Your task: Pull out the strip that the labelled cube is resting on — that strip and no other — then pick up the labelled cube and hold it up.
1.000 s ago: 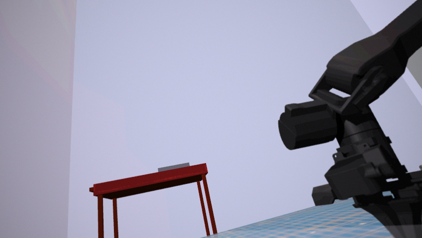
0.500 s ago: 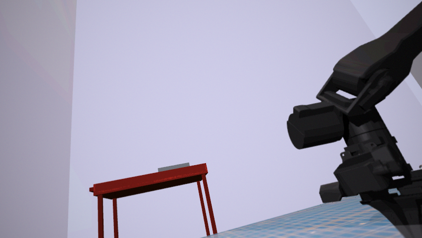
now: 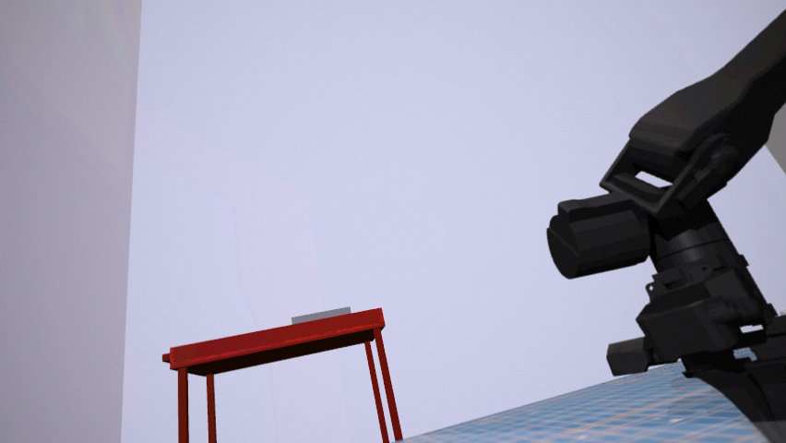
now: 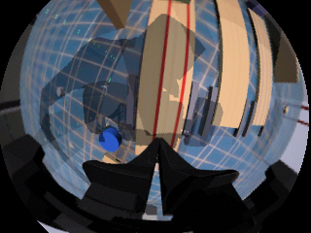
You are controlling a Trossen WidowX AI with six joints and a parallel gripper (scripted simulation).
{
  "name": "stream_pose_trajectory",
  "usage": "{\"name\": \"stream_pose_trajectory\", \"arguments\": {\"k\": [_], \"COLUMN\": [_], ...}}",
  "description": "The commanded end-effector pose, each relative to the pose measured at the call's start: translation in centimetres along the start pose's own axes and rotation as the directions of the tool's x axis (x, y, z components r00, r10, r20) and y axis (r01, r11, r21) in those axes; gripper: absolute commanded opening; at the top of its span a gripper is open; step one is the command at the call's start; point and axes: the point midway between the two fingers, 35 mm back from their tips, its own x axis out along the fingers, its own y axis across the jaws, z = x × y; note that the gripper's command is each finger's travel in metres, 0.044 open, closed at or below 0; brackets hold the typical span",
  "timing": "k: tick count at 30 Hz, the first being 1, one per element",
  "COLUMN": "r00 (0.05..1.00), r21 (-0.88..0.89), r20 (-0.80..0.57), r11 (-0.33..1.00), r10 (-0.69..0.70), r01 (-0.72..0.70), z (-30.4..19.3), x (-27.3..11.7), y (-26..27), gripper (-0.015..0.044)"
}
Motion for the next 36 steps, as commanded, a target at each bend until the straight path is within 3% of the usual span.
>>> {"name": "stream_pose_trajectory", "arguments": {"k": [1, 36], "r00": [1.0, 1.0], "r21": [0.005, 0.008], "r20": [-0.028, -0.03], "r11": [1.0, 1.0], "r10": [0.002, 0.002], "r01": [-0.002, -0.002], "z": [-1.4, -6.5], "x": [0.6, 0.5], "y": [0.1, 0.0], "gripper": [0.0, 0.0]}}
